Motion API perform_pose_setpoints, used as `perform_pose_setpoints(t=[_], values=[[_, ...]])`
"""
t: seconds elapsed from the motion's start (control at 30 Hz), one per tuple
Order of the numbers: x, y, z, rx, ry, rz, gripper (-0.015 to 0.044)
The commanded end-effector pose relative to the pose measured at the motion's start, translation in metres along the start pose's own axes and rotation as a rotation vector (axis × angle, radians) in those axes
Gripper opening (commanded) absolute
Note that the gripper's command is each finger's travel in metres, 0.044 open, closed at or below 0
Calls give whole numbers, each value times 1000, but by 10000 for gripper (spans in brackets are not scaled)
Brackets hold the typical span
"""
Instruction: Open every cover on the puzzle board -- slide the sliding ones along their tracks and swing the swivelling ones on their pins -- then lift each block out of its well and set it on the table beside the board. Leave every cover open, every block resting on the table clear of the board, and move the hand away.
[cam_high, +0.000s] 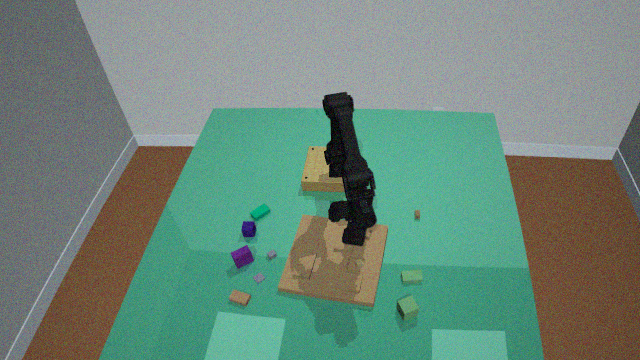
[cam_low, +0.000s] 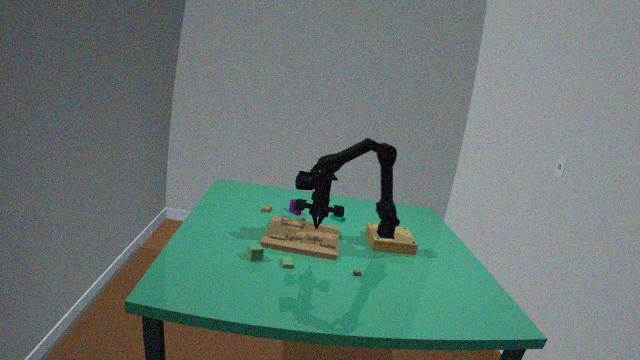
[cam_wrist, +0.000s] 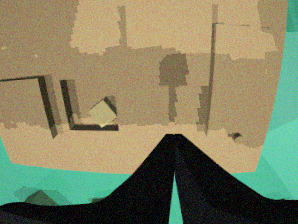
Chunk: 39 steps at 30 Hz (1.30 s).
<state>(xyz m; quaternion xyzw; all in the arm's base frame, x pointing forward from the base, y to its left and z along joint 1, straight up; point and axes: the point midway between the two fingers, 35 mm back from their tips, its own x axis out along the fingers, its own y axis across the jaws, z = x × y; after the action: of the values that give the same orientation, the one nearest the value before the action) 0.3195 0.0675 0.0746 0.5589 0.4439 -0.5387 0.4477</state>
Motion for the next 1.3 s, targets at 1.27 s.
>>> perform_pose_setpoints(t=[1.27], values=[[37, 2, 0, 3, -1, 2, 0]])
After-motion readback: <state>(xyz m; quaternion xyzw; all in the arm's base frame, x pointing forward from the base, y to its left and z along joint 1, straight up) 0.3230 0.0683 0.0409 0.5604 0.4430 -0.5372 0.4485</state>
